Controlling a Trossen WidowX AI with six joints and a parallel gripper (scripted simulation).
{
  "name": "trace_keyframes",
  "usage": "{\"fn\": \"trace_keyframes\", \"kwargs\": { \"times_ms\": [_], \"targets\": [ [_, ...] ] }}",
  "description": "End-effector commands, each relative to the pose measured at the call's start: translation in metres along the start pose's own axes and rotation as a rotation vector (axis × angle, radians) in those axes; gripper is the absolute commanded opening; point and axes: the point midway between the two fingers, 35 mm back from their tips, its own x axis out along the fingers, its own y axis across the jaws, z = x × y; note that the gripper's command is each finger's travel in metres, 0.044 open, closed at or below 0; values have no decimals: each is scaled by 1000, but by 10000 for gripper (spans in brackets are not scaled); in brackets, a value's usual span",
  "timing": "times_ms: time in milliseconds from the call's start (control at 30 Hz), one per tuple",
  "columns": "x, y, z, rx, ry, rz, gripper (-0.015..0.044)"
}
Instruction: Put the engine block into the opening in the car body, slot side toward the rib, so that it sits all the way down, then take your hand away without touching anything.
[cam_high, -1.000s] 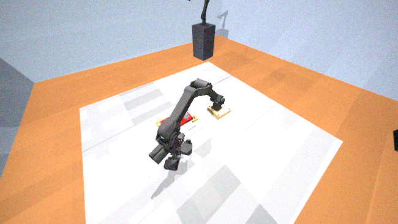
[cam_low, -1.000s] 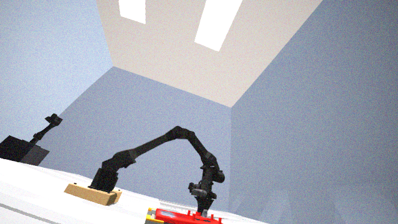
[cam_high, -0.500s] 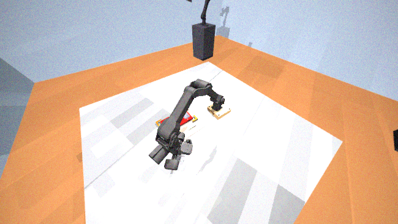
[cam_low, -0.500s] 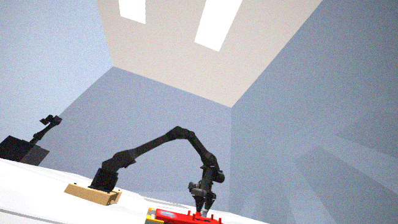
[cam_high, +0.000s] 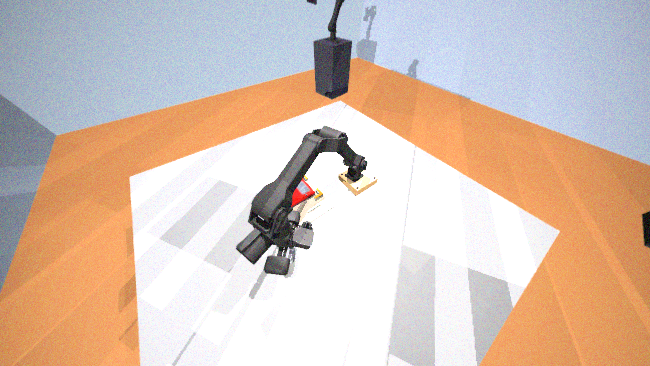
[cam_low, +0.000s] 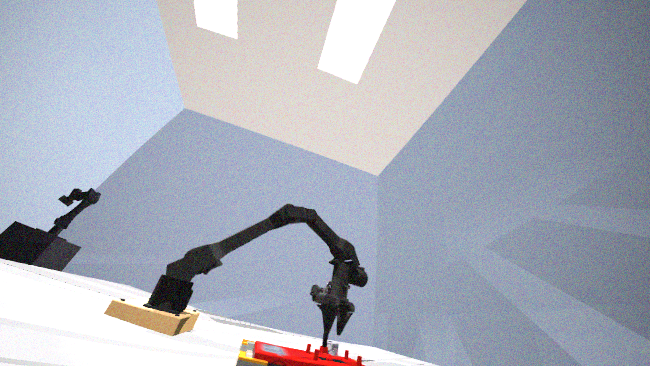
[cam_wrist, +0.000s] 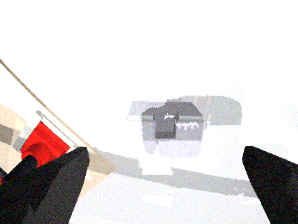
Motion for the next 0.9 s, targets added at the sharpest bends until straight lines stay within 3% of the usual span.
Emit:
{"fn": "trace_keyframes", "kwargs": {
  "times_ms": [0,467,867],
  "targets": [
    [1,0,0,0,0,0,440],
    [-13,0,1,9,3,4,440],
    [8,0,1,9,3,4,440]
  ]
}}
